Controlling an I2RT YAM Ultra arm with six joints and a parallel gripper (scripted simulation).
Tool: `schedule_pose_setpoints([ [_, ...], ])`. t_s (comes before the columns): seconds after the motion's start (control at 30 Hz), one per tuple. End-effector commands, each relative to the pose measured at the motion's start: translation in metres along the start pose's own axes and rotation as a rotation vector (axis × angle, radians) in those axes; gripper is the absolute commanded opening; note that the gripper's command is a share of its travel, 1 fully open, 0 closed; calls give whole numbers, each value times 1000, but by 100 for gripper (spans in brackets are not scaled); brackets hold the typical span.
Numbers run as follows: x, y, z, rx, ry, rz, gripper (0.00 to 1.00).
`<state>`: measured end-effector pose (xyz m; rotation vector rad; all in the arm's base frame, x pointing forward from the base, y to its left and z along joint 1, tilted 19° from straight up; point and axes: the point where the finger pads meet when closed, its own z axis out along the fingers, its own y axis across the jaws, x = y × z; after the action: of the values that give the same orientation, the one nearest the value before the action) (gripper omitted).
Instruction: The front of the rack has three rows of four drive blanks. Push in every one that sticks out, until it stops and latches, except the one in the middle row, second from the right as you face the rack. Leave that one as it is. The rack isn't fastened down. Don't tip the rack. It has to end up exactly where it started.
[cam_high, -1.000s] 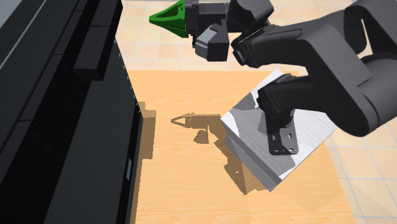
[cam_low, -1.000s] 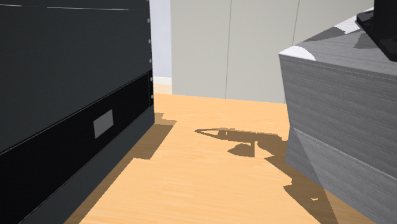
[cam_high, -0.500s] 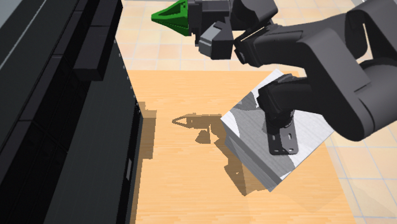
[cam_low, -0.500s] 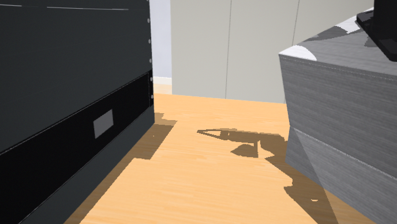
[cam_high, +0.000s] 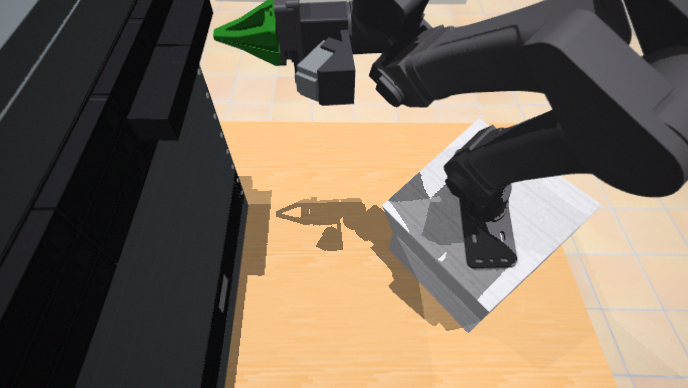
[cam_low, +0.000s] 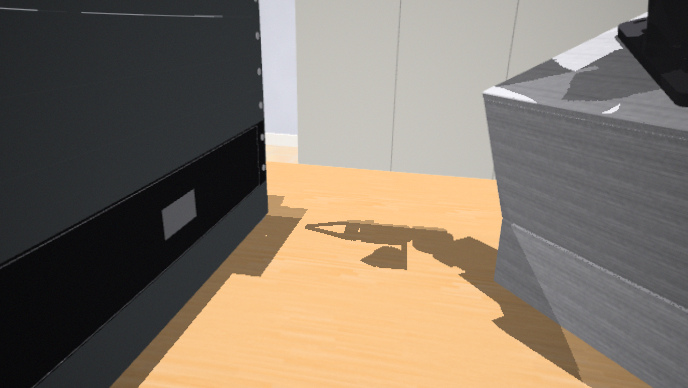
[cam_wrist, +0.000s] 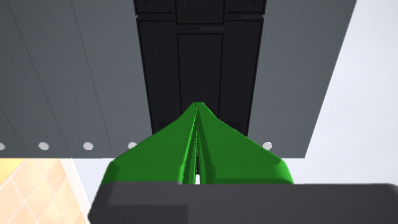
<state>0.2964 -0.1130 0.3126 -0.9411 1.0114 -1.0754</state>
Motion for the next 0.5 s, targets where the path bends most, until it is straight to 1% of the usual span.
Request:
schedule_pose_setpoints([
  [0.0, 6, -15, 7, 24, 48, -27, 0],
  [0.47, 9, -13, 7, 20, 56, -18, 0],
])
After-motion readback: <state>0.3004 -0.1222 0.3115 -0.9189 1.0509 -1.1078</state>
